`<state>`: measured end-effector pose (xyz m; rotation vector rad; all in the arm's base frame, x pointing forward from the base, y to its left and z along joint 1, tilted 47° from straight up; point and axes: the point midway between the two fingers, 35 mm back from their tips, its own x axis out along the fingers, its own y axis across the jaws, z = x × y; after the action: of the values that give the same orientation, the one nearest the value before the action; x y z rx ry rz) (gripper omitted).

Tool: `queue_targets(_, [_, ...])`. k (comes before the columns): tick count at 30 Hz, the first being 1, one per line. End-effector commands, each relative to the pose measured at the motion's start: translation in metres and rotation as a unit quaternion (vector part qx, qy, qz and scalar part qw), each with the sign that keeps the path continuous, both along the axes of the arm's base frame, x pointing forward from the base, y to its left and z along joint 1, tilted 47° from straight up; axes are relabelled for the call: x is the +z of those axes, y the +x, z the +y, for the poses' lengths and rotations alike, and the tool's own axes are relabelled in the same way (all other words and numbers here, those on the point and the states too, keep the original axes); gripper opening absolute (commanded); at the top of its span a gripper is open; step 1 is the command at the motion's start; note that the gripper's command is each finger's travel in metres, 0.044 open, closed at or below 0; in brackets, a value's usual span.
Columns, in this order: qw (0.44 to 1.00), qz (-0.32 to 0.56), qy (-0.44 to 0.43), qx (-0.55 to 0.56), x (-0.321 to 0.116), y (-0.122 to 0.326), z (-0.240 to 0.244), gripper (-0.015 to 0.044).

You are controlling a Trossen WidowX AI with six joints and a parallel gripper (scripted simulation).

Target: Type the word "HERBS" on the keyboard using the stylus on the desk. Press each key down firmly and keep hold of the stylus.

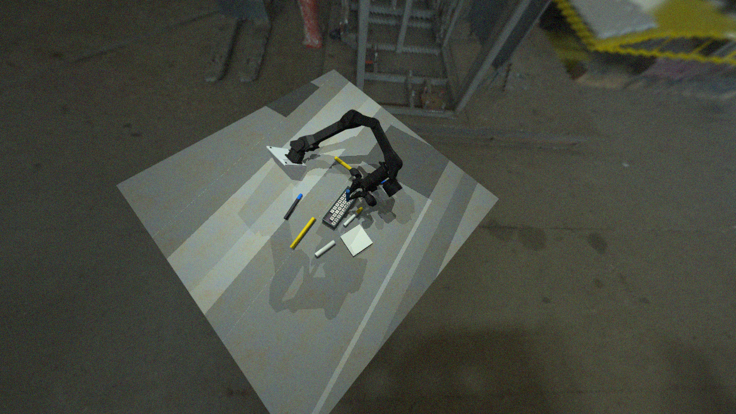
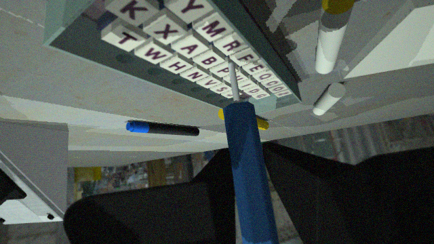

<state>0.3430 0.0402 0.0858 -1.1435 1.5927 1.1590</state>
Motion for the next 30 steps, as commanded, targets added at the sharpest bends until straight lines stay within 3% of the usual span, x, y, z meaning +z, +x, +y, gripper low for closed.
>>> queue_targets(1, [1.000, -0.003, -0.003, -0.001, 0.015, 0.000, -0.016, 0.0081])
queue_targets(12, [1.000, -0.003, 0.000, -0.004, 0.014, -0.001, -0.015, 0.0084])
queue_targets(15, [1.000, -0.003, 0.000, -0.004, 0.014, -0.001, -0.015, 0.0064])
queue_targets(18, [1.000, -0.003, -0.001, -0.003, 0.013, -0.003, -0.016, 0.0000])
queue_targets(30, [1.000, -0.003, -0.003, -0.001, 0.008, -0.016, -0.023, 0.0000])
